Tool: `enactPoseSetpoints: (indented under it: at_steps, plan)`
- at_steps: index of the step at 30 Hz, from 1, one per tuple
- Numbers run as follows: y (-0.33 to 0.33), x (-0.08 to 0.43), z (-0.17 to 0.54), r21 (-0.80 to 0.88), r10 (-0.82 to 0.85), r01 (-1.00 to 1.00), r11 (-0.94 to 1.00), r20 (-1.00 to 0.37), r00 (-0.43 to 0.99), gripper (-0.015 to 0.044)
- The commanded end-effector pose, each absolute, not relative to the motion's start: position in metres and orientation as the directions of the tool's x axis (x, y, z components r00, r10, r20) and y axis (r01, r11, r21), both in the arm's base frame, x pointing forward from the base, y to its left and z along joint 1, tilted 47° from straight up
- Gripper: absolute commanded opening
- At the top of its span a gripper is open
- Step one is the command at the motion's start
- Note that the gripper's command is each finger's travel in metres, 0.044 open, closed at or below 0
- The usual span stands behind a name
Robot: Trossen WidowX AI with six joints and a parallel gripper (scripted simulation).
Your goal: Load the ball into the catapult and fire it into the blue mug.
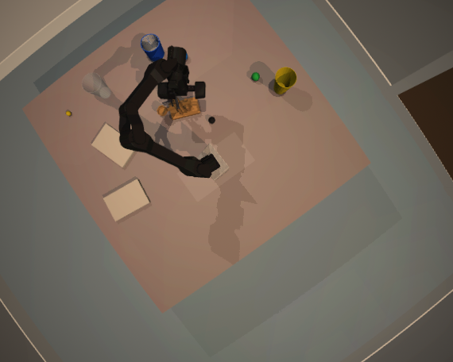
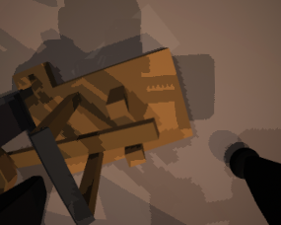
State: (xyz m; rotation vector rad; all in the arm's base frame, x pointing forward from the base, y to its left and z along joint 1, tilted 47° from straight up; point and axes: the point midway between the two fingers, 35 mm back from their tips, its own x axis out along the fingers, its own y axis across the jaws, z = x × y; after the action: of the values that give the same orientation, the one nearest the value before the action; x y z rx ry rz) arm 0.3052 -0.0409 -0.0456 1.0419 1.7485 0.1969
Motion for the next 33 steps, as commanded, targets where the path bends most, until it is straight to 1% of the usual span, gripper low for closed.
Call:
enactPoseSetpoints:
  at_steps: [1,9,17,25,33]
  plan:
    - [-0.0419,0.3054,-0.0447,0.516,0.721,0.648,0.560,-0.689,-0.075,0.0440]
    - [-0.0428,0.3052,-0.0438,0.357,0.721,0.832,0.426,-0.689,-0.074,0.0440]
    - [-0.0437,0.3050,-0.0429,0.171,0.722,0.951,0.258,-0.688,-0.072,0.0440]
    - [-0.0446,0.3048,-0.0420,-0.029,0.722,0.997,0.070,-0.688,-0.071,0.0440]
    - [-0.0454,0.3046,-0.0411,-0.210,0.722,0.972,-0.107,-0.688,-0.070,0.0440]
